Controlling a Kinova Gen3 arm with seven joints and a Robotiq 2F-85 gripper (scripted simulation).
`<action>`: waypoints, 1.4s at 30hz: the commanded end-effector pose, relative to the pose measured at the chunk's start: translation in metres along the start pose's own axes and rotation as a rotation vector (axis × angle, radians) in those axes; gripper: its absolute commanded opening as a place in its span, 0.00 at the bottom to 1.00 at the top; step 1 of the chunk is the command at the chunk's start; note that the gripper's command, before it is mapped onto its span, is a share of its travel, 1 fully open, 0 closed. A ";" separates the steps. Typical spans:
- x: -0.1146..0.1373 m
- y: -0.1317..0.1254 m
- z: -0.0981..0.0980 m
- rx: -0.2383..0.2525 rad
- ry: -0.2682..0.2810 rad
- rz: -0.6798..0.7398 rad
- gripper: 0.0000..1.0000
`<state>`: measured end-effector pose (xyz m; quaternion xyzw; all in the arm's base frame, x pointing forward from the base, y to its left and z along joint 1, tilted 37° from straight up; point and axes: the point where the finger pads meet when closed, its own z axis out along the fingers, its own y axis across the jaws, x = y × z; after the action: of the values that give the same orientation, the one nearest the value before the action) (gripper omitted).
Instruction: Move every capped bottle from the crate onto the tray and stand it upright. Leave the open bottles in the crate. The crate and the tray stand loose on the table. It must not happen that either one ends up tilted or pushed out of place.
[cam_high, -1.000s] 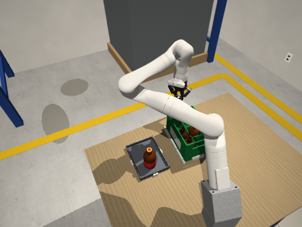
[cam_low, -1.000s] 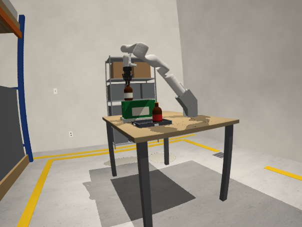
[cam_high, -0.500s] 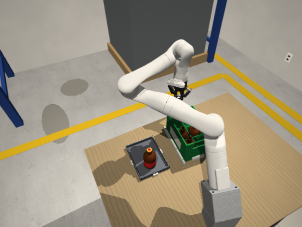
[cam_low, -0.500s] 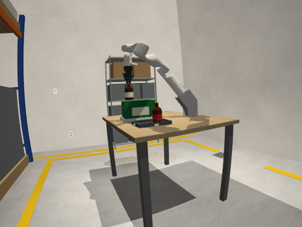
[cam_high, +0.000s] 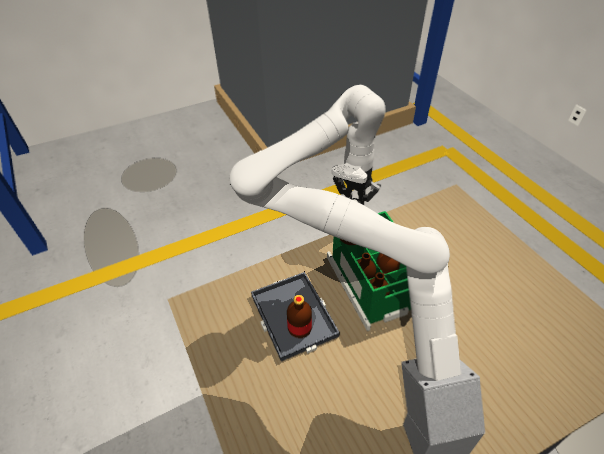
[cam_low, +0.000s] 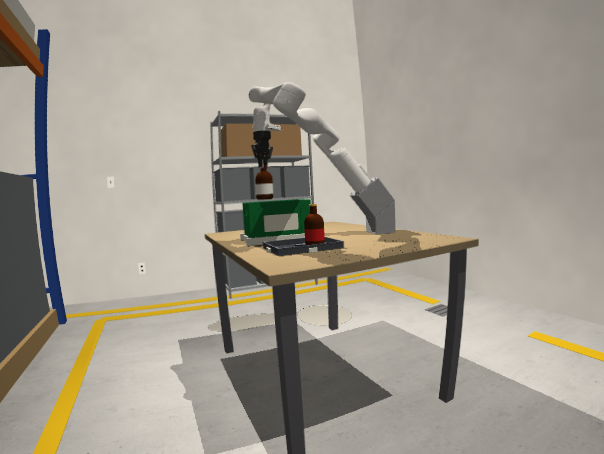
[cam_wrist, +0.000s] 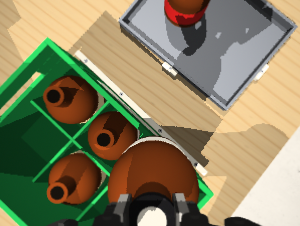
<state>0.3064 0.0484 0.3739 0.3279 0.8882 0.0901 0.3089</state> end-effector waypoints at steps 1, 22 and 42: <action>0.007 0.004 0.000 -0.001 0.003 -0.001 0.00; 0.035 0.022 0.001 -0.003 0.005 -0.010 0.00; 0.059 0.041 0.001 -0.002 0.006 -0.010 0.00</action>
<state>0.2933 0.1094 0.3594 0.3266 0.8897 0.0928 0.3053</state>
